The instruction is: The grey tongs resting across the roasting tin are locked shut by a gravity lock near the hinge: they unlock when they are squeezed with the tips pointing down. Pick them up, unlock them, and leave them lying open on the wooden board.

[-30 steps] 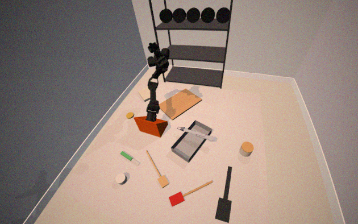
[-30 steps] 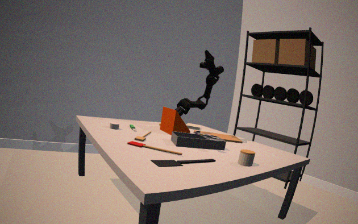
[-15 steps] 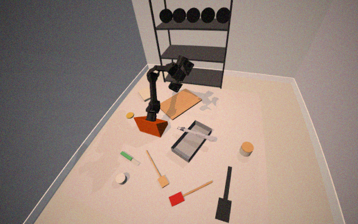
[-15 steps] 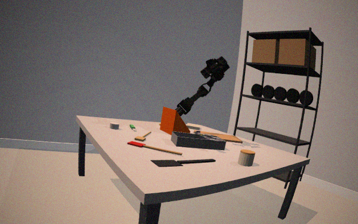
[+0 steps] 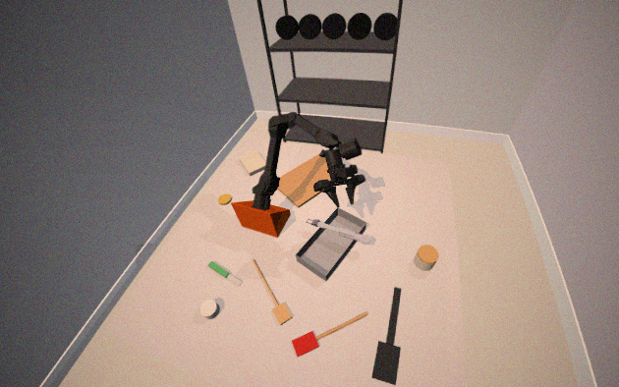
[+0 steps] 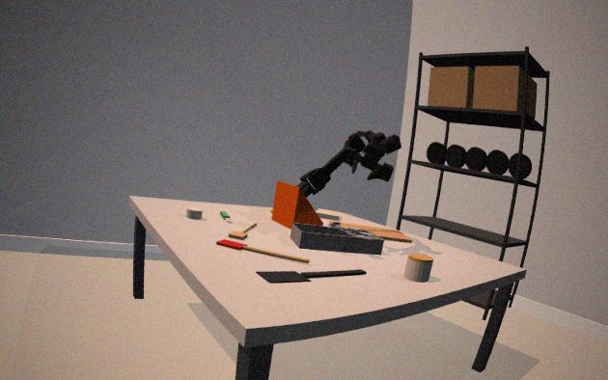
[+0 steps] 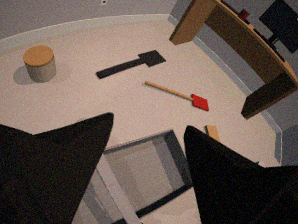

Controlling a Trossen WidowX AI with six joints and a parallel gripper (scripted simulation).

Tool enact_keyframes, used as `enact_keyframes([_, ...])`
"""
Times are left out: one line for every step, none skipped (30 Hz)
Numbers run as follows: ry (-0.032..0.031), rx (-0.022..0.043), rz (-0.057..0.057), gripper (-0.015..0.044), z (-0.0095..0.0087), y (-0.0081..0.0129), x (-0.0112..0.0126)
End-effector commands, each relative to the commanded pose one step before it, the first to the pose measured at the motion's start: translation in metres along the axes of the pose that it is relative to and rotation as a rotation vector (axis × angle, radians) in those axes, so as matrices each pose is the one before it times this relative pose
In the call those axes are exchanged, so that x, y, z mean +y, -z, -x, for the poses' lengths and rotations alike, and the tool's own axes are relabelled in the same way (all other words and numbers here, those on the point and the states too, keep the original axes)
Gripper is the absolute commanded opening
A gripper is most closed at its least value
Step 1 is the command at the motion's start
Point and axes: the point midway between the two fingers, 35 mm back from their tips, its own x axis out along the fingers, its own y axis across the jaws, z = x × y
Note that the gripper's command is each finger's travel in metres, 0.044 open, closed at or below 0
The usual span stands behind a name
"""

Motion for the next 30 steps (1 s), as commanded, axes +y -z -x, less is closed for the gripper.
enact_keyframes([-0.00472,0.25539,0.2928,0.026,-0.02701,0.05751,0.0168])
enact_keyframes([-0.00566,0.06256,0.0708,0.026,-0.00848,0.01147,0.00679])
enact_keyframes([-0.00806,0.06178,0.0695,0.026,-0.00847,0.01069,0.00701])
enact_keyframes([-0.01025,0.06164,0.0687,0.026,-0.00863,0.0101,0.00737])
enact_keyframes([-0.01188,0.06155,0.0698,0.026,-0.00916,0.00964,0.00785])
enact_keyframes([-0.01491,0.0607,0.0657,0.026,-0.00872,0.00878,0.00786])
enact_keyframes([-0.01325,0.04735,0.0508,0.026,-0.00699,0.00637,0.00636])
enact_keyframes([-0.00883,0.02898,0.0309,0.026,-0.00439,0.00365,0.00399])
enact_keyframes([-0.0031,0.00976,0.0104,0.026,-0.0015,0.00117,0.00136])
enact_keyframes([0.0,0.0,0.0,0.026,0.0,0.0,0.0])
enact_keyframes([0.0,0.0,0.0,0.026,0.0,0.0,0.0])
enact_keyframes([0.0,0.0,0.0,0.026,0.0,0.0,0.0])
enact_keyframes([0.0,0.0,0.0,0.026,0.0,0.0,0.0])
enact_keyframes([0.0,0.0,0.0,0.026,0.0,0.0,0.0])
enact_keyframes([0.0,0.0,0.0,0.026,0.0,0.0,0.0])
enact_keyframes([0.0,0.0,0.0,0.026,0.0,0.0,0.0])
enact_keyframes([0.0,0.0,0.0,0.026,0.0,0.0,0.0])
enact_keyframes([-0.0001,0.00004,0.0,0.026,0.00104,0.00118,0.00182])
enact_keyframes([-0.00024,0.0001,0.0,0.026,0.00227,0.00262,0.00395])
enact_keyframes([-0.00011,0.00005,0.0,0.026,0.00099,0.00117,0.00171])
enact_keyframes([-0.00004,0.00002,0.0,0.026,0.00036,0.00043,0.00063])
enact_keyframes([0.0,0.0,0.0,0.026,0.0,0.0,0.0])
enact_keyframes([0.0,0.0,0.0,0.026,0.0,0.0,0.0])
enact_keyframes([0.0,0.0,0.0,0.026,0.0,0.0,0.0])
enact_keyframes([0.0,0.0,0.0,0.026,0.0,0.0,0.0])
enact_keyframes([0.0,0.0,0.0,0.026,-0.00027,-0.00004,0.0])
enact_keyframes([-0.00001,0.0,0.0,0.026,-0.00055,-0.00007,0.00001])
enact_keyframes([-0.00001,0.0,0.0,0.026,-0.00081,-0.0001,0.00001])
enact_keyframes([-0.00001,0.0,0.0,0.026,-0.00106,-0.00013,0.00002])
enact_keyframes([-0.00002,0.0,0.0,0.026,-0.00132,-0.00016,0.00002])
